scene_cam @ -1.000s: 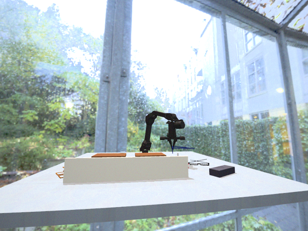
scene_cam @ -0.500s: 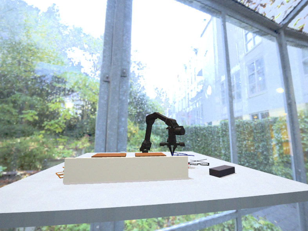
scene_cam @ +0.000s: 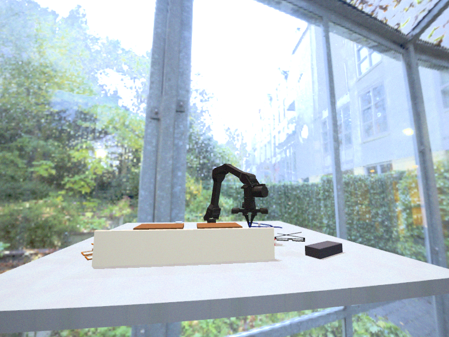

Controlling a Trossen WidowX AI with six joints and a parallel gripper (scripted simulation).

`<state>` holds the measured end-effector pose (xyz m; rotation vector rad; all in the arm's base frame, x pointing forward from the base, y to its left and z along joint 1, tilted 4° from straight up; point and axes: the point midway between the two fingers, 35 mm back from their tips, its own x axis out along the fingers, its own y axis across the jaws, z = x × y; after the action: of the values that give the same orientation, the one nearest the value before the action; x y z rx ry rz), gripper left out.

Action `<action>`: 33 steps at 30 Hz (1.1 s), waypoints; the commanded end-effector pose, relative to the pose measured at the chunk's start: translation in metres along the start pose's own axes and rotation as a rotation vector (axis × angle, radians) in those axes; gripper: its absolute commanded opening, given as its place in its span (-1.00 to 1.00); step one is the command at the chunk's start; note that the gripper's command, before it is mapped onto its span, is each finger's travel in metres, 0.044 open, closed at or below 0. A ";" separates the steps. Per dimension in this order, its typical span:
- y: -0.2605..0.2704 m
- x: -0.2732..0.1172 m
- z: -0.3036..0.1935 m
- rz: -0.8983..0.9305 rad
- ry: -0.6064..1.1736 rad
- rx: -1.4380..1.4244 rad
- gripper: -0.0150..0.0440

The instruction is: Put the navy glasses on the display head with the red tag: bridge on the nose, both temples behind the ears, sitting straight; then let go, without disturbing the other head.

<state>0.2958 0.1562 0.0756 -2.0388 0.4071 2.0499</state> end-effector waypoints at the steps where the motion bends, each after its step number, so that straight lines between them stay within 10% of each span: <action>1: 0.003 0.000 -0.003 0.003 0.004 0.000 -0.49; 33: 0.018 0.000 -0.025 0.005 0.006 0.000 -0.49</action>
<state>0.3099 0.1350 0.0765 -2.0389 0.4029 2.0483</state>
